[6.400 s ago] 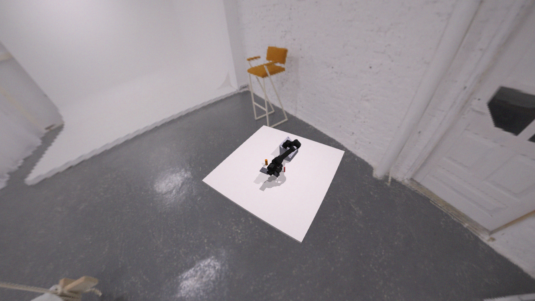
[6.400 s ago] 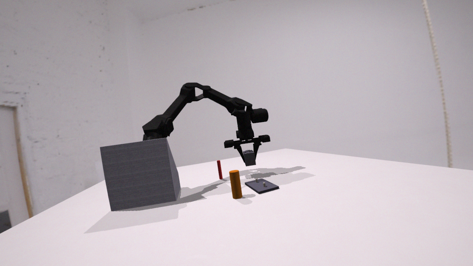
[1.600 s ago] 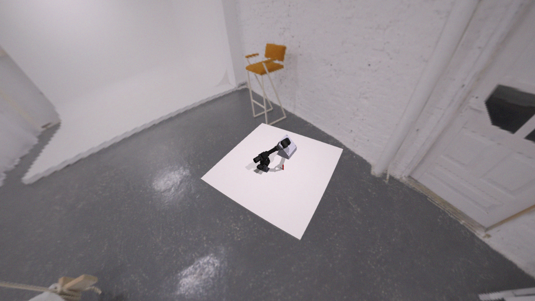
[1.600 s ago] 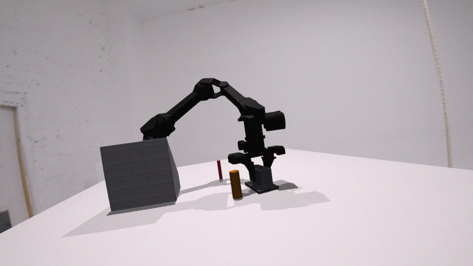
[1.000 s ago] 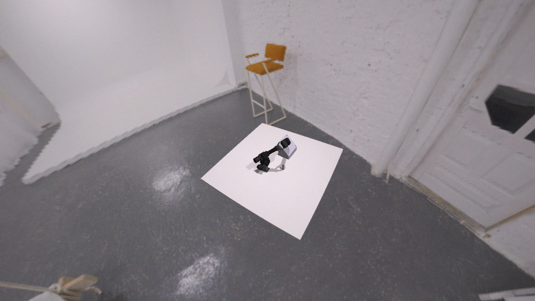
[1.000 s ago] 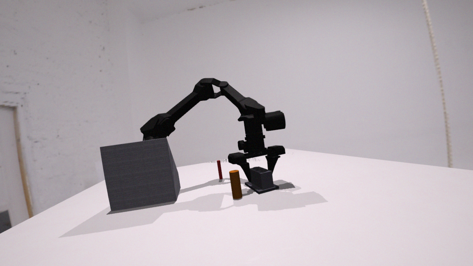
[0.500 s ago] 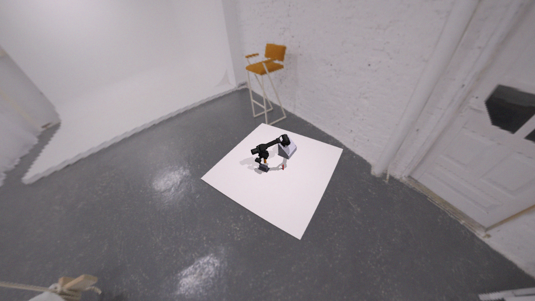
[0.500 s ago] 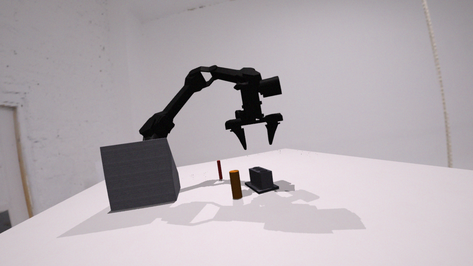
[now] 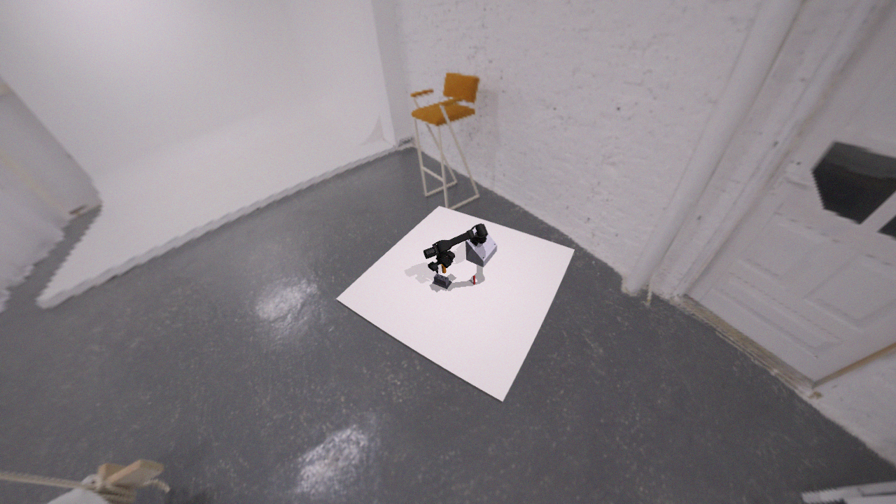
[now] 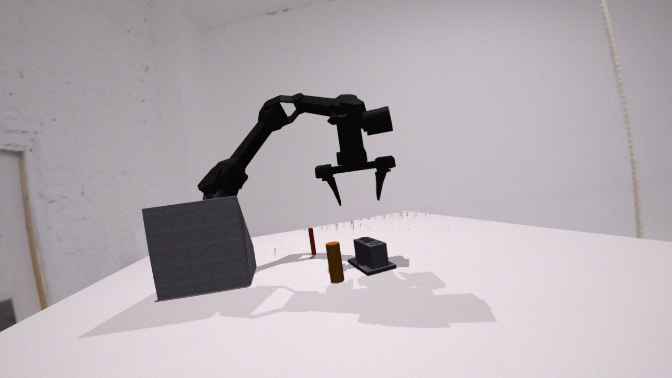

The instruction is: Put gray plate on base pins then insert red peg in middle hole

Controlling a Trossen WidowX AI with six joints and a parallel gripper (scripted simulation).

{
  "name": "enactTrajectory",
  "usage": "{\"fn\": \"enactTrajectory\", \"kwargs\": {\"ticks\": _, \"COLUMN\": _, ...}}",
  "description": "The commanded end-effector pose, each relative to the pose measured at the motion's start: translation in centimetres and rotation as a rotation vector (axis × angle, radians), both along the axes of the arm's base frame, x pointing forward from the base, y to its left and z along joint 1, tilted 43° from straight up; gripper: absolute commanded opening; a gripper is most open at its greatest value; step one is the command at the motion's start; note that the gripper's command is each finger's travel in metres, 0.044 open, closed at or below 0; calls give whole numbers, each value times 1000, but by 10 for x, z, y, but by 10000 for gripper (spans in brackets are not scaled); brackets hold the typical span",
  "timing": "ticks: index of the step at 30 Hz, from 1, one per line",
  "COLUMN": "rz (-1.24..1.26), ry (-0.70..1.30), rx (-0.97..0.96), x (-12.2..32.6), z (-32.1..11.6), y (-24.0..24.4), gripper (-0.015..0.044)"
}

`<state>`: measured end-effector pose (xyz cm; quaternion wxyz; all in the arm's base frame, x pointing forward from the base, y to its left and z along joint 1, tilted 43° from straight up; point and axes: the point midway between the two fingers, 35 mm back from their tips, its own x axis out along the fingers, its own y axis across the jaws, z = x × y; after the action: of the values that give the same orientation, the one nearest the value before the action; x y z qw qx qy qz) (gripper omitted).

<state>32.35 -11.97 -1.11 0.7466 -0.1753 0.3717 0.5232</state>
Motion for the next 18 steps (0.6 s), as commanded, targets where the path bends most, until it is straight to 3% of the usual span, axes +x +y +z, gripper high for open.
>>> {"fn": "enactTrajectory", "kwargs": {"ticks": 1, "rz": -236, "ry": 212, "rx": 57, "x": -3, "z": 22, "y": 23, "gripper": 440}}
{"fn": "enactTrajectory", "kwargs": {"ticks": 18, "rz": -1226, "ry": 1088, "rx": 294, "x": -42, "z": 92, "y": 111, "gripper": 440}}
